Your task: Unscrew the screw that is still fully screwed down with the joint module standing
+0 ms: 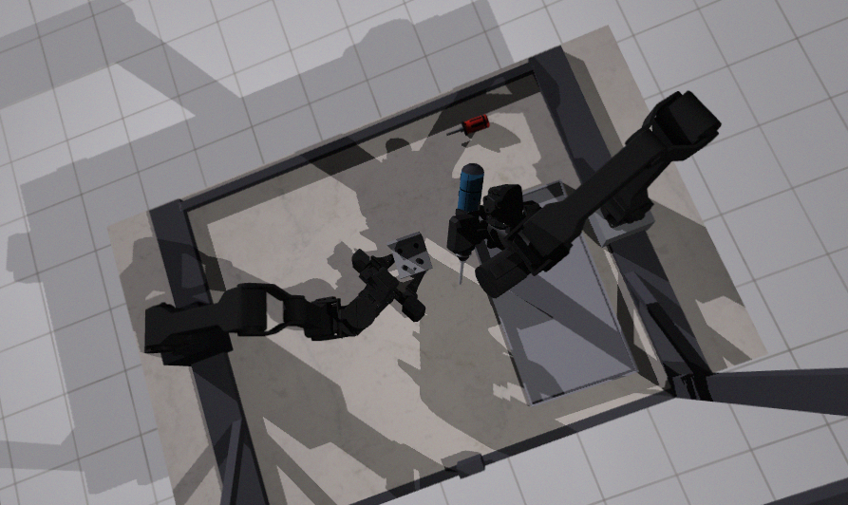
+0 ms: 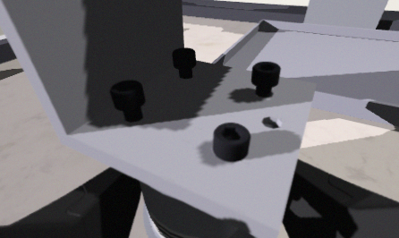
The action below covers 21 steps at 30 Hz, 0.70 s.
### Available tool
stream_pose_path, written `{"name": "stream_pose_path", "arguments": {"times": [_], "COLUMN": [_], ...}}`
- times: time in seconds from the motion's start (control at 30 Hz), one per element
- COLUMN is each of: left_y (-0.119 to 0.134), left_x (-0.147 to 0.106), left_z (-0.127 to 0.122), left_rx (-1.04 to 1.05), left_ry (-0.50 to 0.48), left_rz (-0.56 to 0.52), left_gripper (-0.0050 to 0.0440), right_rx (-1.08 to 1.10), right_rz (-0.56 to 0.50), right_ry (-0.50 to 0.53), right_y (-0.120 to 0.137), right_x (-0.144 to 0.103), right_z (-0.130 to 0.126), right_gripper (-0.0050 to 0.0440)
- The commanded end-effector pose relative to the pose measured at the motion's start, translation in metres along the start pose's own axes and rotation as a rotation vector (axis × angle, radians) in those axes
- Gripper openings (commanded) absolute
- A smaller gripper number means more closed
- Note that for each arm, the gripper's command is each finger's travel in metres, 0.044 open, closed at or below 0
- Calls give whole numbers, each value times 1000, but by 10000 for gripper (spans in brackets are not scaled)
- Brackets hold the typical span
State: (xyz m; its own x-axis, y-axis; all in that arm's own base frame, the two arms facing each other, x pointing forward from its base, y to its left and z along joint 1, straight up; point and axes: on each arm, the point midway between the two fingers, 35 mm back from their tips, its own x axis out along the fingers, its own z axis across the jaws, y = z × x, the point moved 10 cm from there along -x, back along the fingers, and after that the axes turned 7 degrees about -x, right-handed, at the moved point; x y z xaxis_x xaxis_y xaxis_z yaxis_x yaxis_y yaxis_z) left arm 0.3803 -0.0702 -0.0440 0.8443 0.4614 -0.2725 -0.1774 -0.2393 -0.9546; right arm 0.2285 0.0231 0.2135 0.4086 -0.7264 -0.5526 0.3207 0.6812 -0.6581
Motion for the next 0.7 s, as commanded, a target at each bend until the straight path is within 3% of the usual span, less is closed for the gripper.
{"name": "stream_pose_path", "arguments": {"times": [0.0,0.53,0.67], "left_y": [-7,-7,-7], "left_x": [0,0,0], "left_z": [-3,-3,-3], "left_rx": [-13,-13,-13], "left_ry": [6,6,6], "left_rz": [-14,-14,-14], "left_gripper": [244,244,244], "right_rx": [-78,-519,-521], "right_rz": [-23,-65,-73], "right_ry": [-101,-285,-331], "right_y": [-3,9,10], "right_x": [-4,5,5], "right_z": [-10,-45,-43], "right_gripper": [161,161,161]}}
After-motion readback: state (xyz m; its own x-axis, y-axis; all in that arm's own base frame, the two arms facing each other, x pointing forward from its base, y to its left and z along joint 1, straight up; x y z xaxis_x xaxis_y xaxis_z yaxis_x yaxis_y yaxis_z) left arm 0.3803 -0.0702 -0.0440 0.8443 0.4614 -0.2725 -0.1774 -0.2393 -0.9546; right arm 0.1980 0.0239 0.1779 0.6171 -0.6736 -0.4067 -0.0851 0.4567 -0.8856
